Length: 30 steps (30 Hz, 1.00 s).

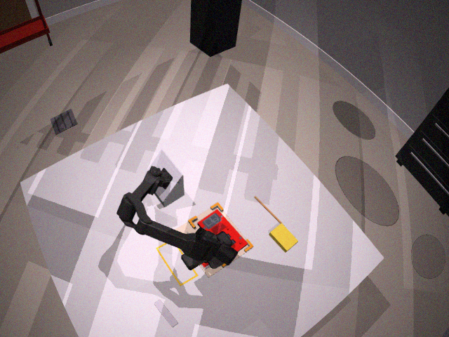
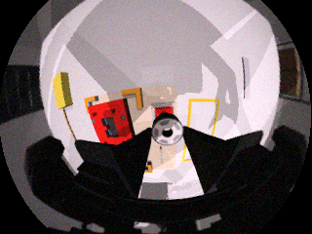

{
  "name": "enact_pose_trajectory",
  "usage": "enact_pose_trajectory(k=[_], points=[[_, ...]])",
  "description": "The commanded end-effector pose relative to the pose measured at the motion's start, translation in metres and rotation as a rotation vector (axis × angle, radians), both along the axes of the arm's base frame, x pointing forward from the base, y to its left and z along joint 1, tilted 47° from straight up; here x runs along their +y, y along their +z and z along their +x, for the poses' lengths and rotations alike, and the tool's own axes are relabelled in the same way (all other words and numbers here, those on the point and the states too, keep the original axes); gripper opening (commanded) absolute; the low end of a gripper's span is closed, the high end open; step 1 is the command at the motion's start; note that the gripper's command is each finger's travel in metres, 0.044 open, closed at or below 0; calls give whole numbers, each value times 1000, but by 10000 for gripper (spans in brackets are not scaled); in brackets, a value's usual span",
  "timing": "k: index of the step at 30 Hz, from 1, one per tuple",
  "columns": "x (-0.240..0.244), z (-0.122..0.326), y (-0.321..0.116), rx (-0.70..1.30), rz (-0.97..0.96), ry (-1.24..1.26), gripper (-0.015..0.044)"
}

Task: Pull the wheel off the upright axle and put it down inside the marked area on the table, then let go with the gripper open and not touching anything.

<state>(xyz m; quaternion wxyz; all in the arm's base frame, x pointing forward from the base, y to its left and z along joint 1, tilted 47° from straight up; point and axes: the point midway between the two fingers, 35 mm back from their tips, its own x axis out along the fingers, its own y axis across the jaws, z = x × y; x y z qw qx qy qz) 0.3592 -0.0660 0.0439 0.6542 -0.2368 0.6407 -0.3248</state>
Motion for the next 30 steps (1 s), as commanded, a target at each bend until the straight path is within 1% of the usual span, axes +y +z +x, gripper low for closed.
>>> enact_pose_trajectory(k=[1, 6, 9, 11, 30], points=[[6, 1, 5, -6, 4, -1, 0], [23, 0, 22, -6, 4, 0, 0], [26, -1, 24, -6, 4, 0, 0], [20, -2, 21, 1, 1, 4, 0], [-16, -43, 69, -1, 3, 2, 0]])
